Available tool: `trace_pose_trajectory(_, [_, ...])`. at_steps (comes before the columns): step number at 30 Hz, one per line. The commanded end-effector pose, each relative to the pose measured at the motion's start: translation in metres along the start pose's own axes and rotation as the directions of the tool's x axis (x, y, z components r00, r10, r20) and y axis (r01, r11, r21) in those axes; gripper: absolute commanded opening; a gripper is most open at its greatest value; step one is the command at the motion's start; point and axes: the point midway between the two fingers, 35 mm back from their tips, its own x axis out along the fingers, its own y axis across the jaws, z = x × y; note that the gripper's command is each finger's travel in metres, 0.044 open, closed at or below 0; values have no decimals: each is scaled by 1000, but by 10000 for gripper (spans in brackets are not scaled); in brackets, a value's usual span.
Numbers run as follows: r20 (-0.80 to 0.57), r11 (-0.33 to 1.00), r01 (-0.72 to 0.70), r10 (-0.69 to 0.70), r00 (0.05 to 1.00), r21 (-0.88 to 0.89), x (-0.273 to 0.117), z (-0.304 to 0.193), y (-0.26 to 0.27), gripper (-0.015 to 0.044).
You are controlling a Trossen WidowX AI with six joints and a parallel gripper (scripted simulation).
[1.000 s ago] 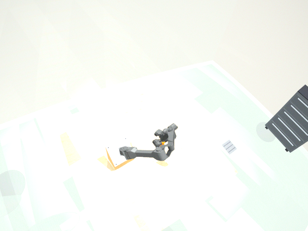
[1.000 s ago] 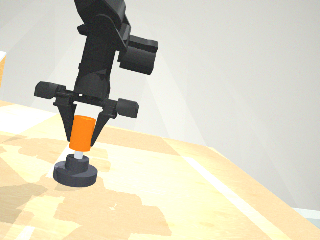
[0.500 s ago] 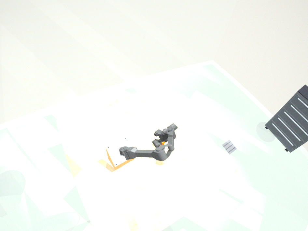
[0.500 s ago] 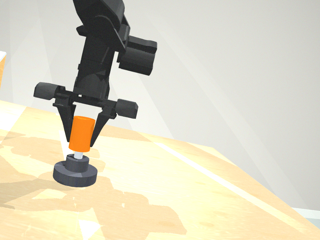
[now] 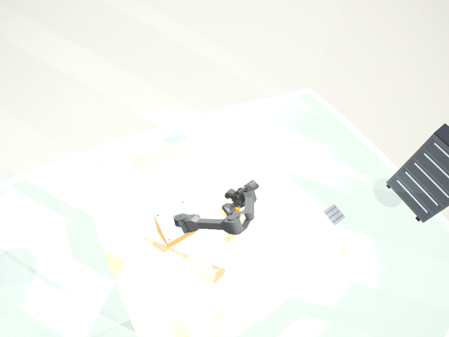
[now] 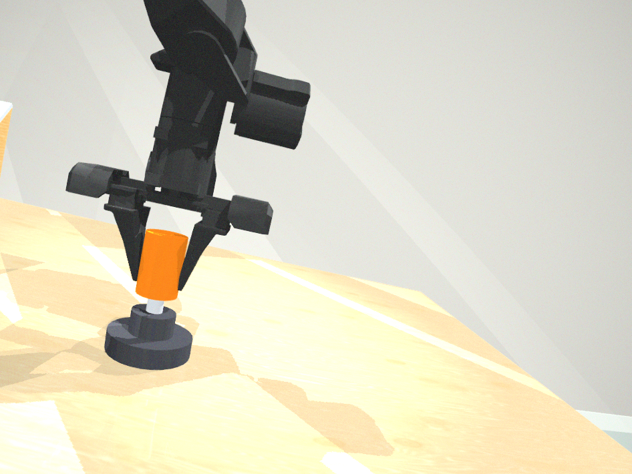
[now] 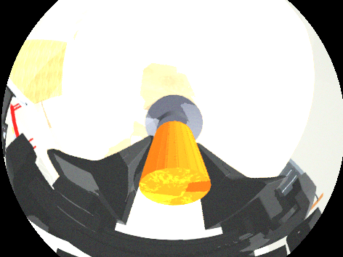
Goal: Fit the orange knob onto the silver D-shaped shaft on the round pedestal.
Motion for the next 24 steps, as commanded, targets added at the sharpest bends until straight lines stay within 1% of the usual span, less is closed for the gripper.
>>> trace_pose_trajectory(1, [-2,1000,1,-1,1000,-4,0,0,0,0])
trace_pose_trajectory(20, [-2,1000,1,-1,1000,-4,0,0,0,0])
trace_pose_trajectory(24, [-2,1000,1,-1,1000,0,-4,-1,-1,0])
